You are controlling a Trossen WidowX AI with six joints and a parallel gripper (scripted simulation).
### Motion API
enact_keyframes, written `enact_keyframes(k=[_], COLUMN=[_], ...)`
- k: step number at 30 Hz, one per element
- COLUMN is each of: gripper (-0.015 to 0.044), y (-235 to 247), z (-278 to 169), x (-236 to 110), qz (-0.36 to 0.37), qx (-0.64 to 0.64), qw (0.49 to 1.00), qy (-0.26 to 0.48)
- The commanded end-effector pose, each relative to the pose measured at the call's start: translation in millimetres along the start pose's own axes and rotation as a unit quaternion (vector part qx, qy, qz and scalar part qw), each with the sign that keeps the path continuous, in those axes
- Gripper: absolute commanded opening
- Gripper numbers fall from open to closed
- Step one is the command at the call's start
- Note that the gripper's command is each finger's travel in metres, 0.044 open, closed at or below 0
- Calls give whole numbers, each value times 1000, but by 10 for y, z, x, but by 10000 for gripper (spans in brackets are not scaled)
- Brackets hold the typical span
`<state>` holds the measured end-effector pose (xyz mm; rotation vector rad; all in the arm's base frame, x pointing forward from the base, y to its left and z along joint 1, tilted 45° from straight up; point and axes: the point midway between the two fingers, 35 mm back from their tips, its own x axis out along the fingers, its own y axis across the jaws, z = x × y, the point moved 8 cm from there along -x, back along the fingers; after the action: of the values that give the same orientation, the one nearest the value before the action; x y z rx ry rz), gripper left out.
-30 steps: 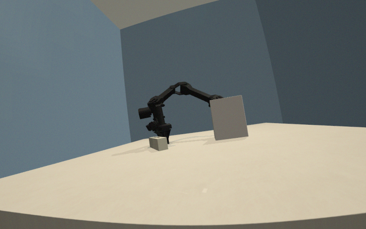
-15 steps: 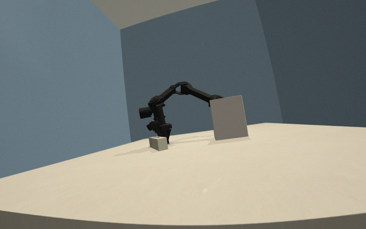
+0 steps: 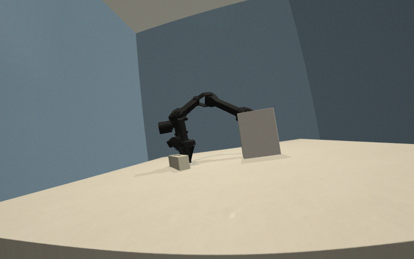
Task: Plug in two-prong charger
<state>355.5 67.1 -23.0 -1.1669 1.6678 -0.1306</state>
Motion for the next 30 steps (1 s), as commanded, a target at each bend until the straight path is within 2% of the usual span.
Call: enact_keyframes(k=[1,30], gripper=[440,440], y=[11,-3], z=[-26,-224], x=[13,22], qz=[2,2], qx=[-3,-3], qw=[1000,1000], qy=[1,0])
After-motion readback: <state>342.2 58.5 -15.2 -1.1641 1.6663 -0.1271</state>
